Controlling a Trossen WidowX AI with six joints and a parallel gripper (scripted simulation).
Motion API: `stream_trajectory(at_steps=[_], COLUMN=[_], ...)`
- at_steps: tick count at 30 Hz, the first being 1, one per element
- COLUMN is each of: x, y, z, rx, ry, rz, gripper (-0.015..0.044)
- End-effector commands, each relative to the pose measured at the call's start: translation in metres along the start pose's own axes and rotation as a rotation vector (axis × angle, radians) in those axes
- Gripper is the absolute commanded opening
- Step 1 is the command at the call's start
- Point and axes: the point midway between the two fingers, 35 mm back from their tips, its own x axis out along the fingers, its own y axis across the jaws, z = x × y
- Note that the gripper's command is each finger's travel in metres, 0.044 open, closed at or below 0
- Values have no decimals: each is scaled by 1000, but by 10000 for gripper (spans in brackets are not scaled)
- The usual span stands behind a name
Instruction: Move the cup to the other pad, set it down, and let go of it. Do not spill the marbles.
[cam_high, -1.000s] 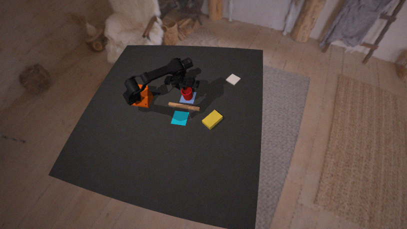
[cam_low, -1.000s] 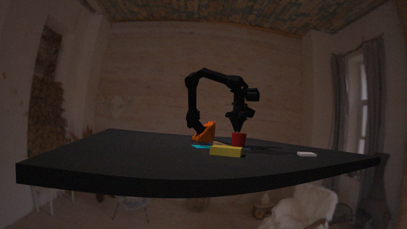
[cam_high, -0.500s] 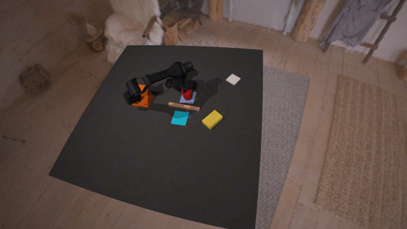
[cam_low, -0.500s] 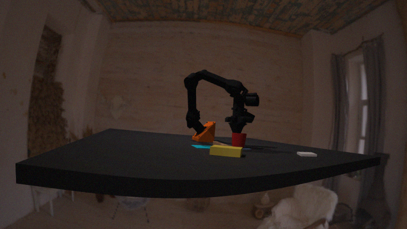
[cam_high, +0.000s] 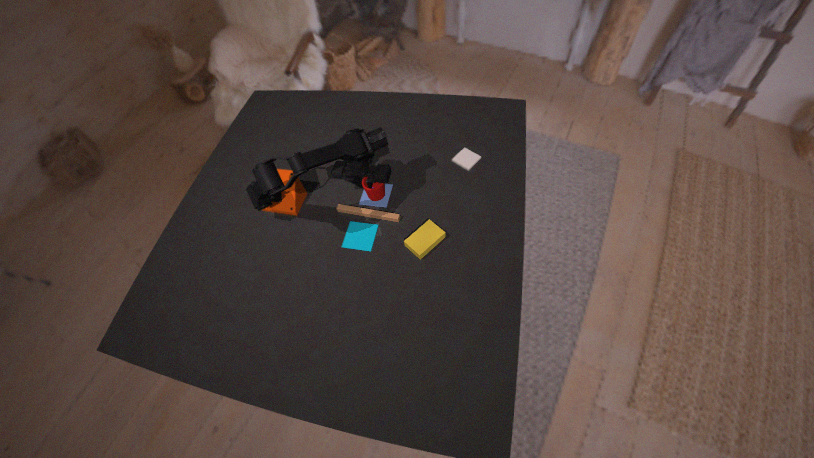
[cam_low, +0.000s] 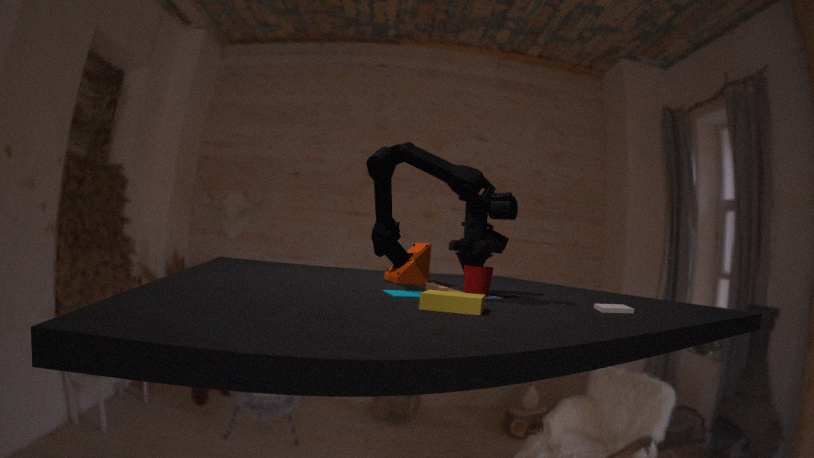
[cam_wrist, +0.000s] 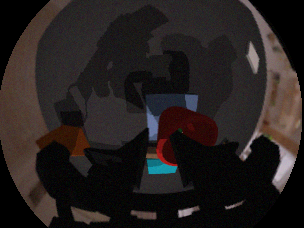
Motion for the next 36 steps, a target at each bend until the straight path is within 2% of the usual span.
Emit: stream_trajectory(at_steps=[1, 3, 13, 19, 31, 36], x=[0, 0, 0, -5, -42, -46], y=[0, 0, 0, 0, -1, -2], z=[0, 0, 0, 0, 1, 2], rx=[0, 0, 0, -1, -5, -5], ry=[0, 0, 0, 0, 1, 1], rz=[0, 0, 0, 0, 1, 1], gripper=[122, 69, 2, 0, 0, 0])
